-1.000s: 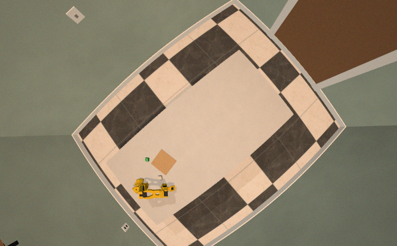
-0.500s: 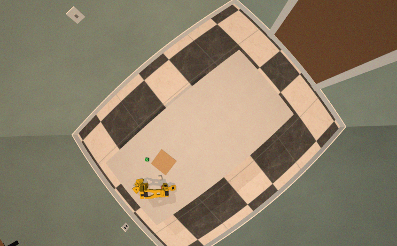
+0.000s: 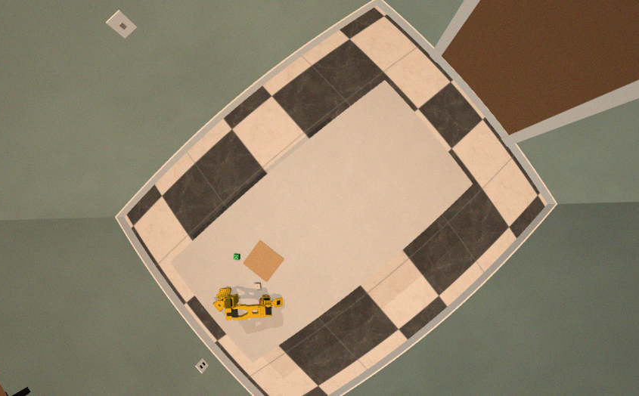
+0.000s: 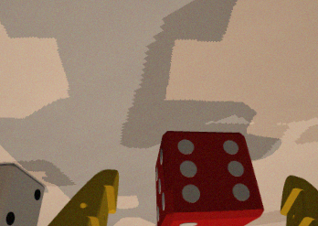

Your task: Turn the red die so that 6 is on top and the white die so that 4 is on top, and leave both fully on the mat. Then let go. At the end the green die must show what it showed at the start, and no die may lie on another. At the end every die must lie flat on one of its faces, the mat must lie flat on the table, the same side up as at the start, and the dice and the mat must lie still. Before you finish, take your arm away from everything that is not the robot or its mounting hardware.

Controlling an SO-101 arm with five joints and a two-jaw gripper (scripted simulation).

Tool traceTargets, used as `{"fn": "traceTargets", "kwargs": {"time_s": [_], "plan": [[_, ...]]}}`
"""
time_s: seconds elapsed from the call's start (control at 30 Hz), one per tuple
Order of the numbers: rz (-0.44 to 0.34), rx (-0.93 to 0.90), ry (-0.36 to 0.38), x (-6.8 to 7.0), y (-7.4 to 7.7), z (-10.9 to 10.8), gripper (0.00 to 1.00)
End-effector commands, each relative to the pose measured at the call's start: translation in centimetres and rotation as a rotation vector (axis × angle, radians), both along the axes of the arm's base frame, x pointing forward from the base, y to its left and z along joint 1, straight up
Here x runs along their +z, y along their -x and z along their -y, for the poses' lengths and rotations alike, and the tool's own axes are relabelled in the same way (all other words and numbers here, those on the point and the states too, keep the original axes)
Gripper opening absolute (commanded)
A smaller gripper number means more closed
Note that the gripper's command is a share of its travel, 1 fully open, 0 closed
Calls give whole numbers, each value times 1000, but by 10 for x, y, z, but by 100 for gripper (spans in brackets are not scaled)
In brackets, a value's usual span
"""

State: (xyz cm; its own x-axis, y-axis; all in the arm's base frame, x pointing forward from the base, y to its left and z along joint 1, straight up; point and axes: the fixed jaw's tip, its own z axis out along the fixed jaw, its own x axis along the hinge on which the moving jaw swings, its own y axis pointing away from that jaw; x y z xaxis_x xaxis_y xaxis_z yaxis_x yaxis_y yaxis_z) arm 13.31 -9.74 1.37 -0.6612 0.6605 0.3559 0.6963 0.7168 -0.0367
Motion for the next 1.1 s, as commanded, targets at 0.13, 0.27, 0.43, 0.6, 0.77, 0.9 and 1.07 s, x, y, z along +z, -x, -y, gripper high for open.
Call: {"fn": "traceTargets", "kwargs": {"time_s": [0.13,0.27,0.43,0.6,0.77,0.9,1.07], "plan": [[15,-1,10,2,-1,1,29],[16,-2,8,2,-1,2,28],[17,-3,5,2,0,3,25],[19,-5,1,2,2,5,21],[21,-7,-2,2,4,7,17],[22,-8,-4,2,4,7,16],[23,-9,-6,2,5,8,14]]}}
